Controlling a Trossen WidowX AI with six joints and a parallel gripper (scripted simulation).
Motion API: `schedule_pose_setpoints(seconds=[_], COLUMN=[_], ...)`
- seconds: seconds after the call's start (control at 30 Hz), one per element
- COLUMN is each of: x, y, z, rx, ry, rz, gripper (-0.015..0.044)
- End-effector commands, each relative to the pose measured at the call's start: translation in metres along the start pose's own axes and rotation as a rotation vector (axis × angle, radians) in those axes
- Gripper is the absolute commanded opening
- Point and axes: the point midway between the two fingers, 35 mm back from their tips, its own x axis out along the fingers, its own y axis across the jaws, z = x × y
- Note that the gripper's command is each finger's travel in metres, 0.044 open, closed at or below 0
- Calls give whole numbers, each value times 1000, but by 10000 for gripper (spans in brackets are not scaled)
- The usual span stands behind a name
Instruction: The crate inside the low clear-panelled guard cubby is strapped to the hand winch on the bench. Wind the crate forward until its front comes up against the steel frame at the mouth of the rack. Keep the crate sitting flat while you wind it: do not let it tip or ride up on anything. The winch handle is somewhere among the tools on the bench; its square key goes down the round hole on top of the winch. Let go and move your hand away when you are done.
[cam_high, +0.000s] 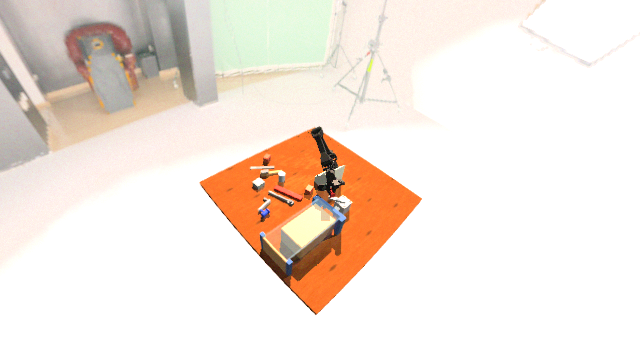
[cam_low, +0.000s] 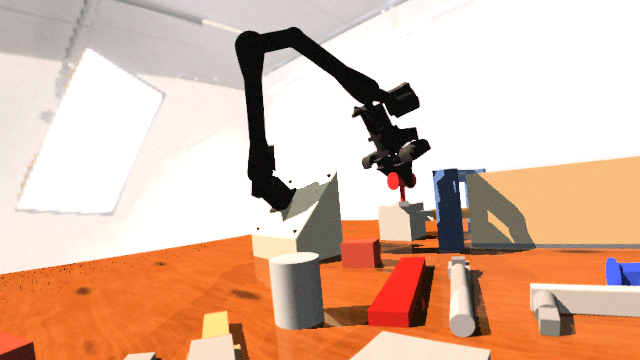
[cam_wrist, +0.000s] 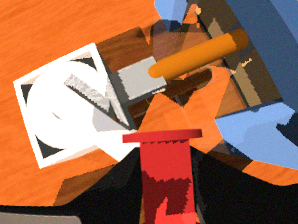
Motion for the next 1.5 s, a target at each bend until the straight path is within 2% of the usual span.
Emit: schedule_pose_setpoints(seconds=[0.0, 1.47], x=[5, 25], y=[-6, -20], z=[6, 52], rx=[3, 5], ry=[-4, -7], rz=[-8, -10], gripper=[0, 0])
